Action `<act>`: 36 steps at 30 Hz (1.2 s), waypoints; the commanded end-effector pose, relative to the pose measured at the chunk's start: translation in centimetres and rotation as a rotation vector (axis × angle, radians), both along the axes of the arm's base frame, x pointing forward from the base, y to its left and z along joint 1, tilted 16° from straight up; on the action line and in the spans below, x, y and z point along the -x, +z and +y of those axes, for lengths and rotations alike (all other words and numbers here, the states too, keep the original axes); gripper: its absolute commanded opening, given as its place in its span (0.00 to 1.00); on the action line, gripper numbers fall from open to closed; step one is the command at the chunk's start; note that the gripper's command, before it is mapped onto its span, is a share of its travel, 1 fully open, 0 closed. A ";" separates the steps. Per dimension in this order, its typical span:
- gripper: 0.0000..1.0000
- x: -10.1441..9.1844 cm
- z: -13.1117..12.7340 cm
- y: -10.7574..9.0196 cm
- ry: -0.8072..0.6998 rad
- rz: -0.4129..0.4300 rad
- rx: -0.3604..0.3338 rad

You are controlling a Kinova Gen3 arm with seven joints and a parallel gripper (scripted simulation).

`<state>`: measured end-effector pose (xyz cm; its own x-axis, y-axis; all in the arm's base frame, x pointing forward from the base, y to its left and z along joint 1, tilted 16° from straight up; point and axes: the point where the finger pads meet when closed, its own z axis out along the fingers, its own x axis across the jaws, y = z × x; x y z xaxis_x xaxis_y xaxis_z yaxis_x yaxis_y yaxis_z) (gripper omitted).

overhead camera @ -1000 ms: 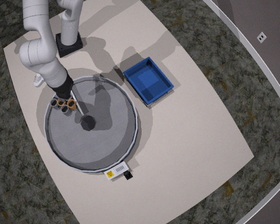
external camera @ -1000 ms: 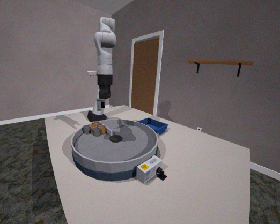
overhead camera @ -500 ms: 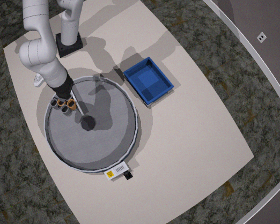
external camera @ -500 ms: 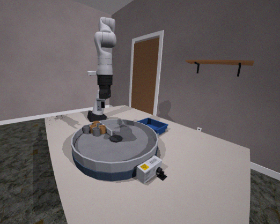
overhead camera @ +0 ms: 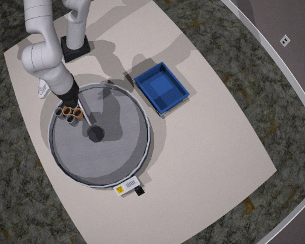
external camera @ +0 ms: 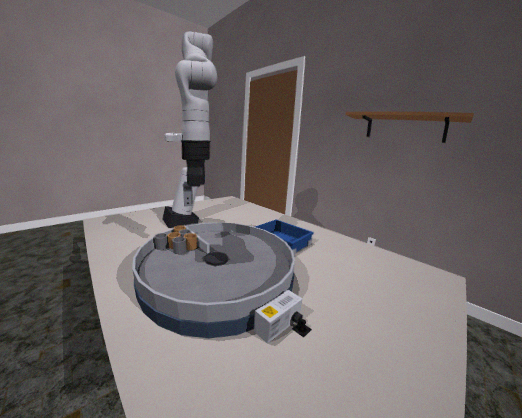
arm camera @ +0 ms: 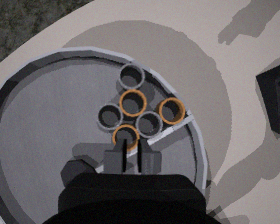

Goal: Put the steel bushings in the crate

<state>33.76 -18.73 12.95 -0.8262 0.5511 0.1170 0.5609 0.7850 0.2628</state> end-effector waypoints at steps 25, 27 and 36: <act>0.34 -0.3 -0.5 -0.7 0.453 -0.130 0.023; 0.34 -0.3 -0.5 -0.7 0.453 -0.130 0.023; 0.34 -0.3 -0.5 -0.7 0.453 -0.130 0.023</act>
<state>34.01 -18.98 12.42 -0.9900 0.1409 -0.0040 0.1336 0.9471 0.2917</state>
